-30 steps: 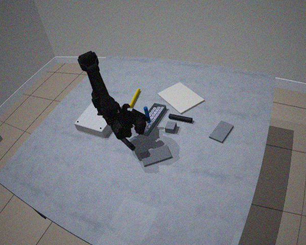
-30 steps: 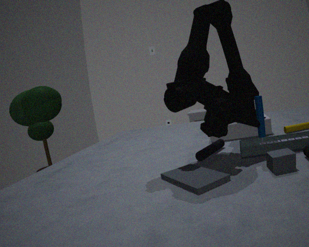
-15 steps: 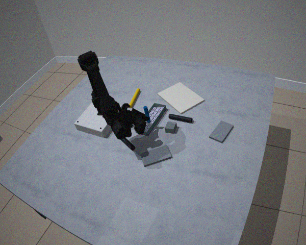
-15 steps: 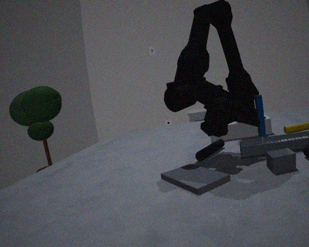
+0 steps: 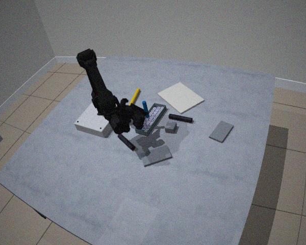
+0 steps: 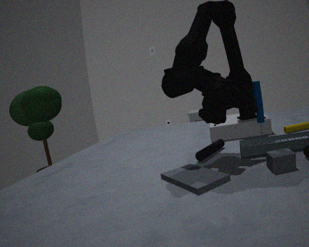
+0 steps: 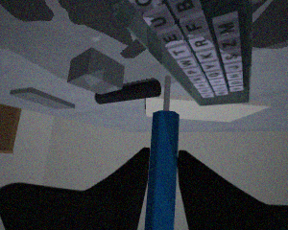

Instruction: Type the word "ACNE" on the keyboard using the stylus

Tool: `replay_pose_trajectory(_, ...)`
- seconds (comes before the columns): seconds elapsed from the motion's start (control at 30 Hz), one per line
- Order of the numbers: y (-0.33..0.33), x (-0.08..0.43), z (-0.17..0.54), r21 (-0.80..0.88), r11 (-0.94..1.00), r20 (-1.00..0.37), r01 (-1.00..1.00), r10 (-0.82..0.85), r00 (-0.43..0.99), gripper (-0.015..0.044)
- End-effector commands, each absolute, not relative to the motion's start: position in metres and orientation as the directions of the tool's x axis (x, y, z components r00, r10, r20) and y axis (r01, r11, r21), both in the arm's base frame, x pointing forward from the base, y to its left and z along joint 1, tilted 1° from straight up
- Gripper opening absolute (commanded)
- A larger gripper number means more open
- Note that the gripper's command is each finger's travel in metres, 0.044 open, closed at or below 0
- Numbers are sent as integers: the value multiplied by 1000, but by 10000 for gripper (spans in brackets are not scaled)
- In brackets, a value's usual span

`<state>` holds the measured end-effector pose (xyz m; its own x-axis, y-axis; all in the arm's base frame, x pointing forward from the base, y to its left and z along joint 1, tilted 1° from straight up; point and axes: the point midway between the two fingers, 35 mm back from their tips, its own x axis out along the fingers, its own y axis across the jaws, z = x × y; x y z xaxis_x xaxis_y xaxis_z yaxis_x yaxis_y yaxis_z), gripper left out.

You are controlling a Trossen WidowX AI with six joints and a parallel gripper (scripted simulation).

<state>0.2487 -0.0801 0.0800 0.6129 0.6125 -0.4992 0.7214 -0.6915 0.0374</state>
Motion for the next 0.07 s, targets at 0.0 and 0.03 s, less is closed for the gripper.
replay_pose_trajectory(0.0,-80,249,80,38,-691,-499,721,612,613,81)
replay_pose_trajectory(0.03,-80,249,80,38,-691,-499,721,612,613,81)
